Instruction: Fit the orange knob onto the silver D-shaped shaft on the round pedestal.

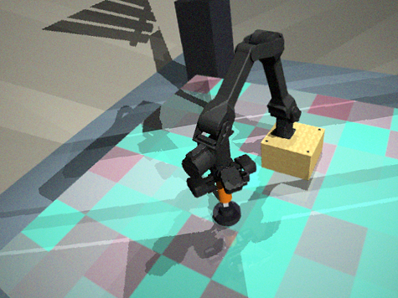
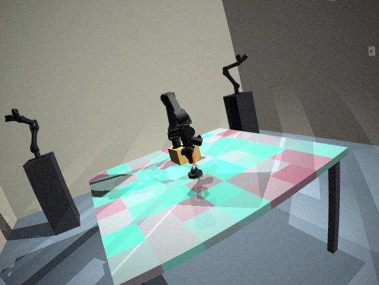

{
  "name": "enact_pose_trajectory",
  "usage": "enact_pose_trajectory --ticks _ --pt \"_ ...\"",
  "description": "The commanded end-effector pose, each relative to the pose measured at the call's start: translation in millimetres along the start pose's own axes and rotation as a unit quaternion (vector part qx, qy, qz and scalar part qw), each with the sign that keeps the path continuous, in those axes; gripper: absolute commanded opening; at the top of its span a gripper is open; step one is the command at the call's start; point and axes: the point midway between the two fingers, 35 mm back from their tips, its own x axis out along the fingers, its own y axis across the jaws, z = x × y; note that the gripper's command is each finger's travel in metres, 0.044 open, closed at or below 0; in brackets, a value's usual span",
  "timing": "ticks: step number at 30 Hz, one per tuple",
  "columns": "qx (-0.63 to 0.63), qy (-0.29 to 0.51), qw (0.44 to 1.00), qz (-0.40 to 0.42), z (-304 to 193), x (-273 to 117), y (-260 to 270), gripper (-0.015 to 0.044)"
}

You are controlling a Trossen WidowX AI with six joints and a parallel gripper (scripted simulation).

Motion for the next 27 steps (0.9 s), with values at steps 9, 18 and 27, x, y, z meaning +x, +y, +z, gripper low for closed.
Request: enact_pose_trajectory --ticks 9,18,27 --pt "0.001 0.002 1.000 0.002 -2.0 18.6 0.1 0.0000" --pt "0.001 0.002 1.000 0.002 -1.4 21.0 -1.8 0.0000" --pt "0.001 0.002 1.000 0.002 -1.6 22.2 -0.8 0.0000"
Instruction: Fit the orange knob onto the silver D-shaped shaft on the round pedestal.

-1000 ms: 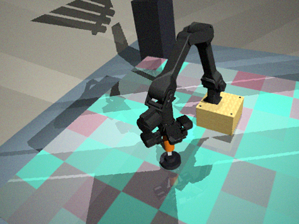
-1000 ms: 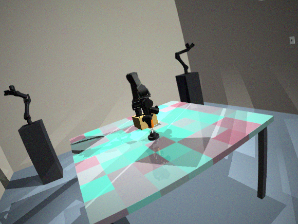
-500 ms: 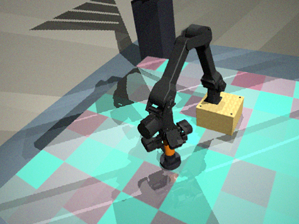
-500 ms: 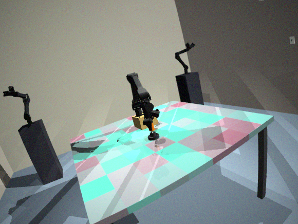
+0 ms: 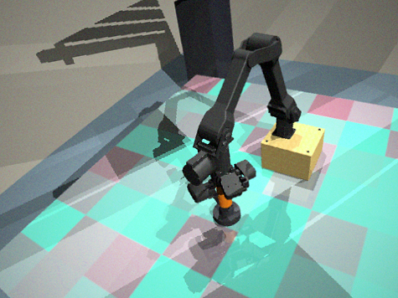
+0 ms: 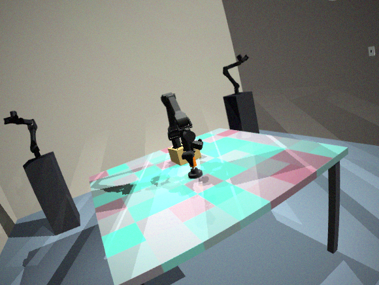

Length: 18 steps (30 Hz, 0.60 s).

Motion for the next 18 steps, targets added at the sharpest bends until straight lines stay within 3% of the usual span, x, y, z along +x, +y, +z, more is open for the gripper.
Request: enact_pose_trajectory --ticks 1,10,18 --pt "-0.001 0.000 1.000 -0.001 -0.1 0.4 -0.1 0.0000" --pt "-0.005 0.000 1.000 -0.001 -1.0 -4.9 2.9 0.0000" --pt "-0.106 0.001 0.994 -0.001 -0.2 -4.2 0.9 0.0000"
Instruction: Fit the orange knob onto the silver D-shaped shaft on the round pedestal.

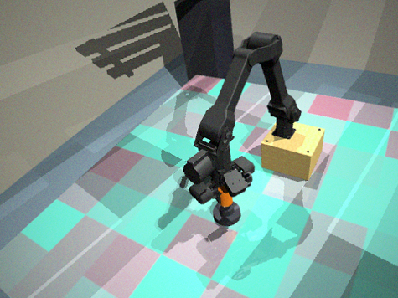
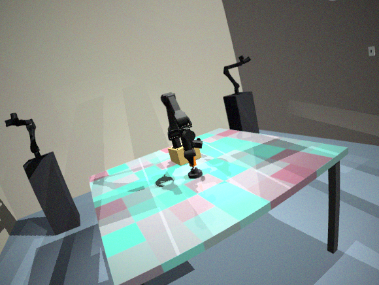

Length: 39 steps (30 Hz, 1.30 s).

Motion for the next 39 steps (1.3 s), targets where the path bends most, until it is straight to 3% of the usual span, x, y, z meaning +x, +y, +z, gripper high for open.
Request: enact_pose_trajectory --ticks 1,24,31,39 --pt "-0.020 0.000 1.000 -0.002 0.4 -0.4 -2.3 0.0000" --pt "-0.020 0.000 1.000 -0.002 -0.7 -1.4 -0.2 0.0000" --pt "-0.120 0.001 0.993 -0.002 -0.4 -1.0 -1.1 0.0000" --pt "-0.125 0.001 0.992 -0.002 0.0 3.1 -2.2 0.0000"
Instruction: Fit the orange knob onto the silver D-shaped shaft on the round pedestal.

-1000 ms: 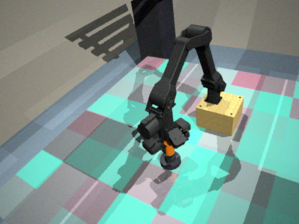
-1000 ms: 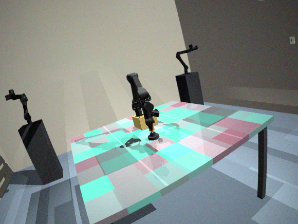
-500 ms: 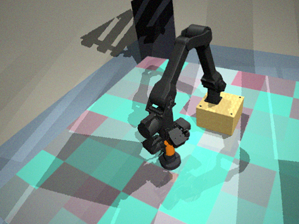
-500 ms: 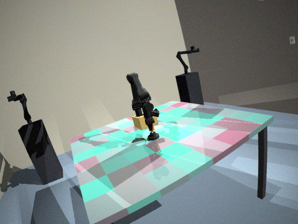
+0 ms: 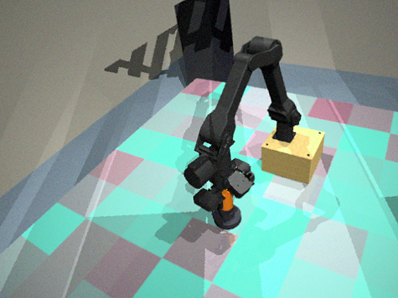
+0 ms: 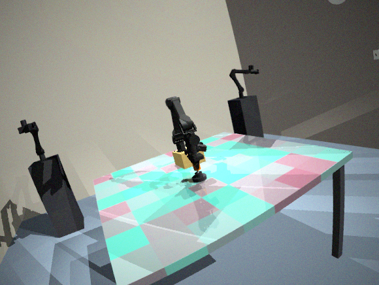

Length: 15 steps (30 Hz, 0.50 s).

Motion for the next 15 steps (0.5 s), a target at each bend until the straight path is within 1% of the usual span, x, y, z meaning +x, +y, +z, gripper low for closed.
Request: enact_pose_trajectory --ticks 1,15 --pt "-0.003 0.001 1.000 -0.002 -0.3 1.2 -1.2 0.0000" --pt "-0.003 0.001 1.000 -0.002 -0.2 -3.3 1.1 0.0000"
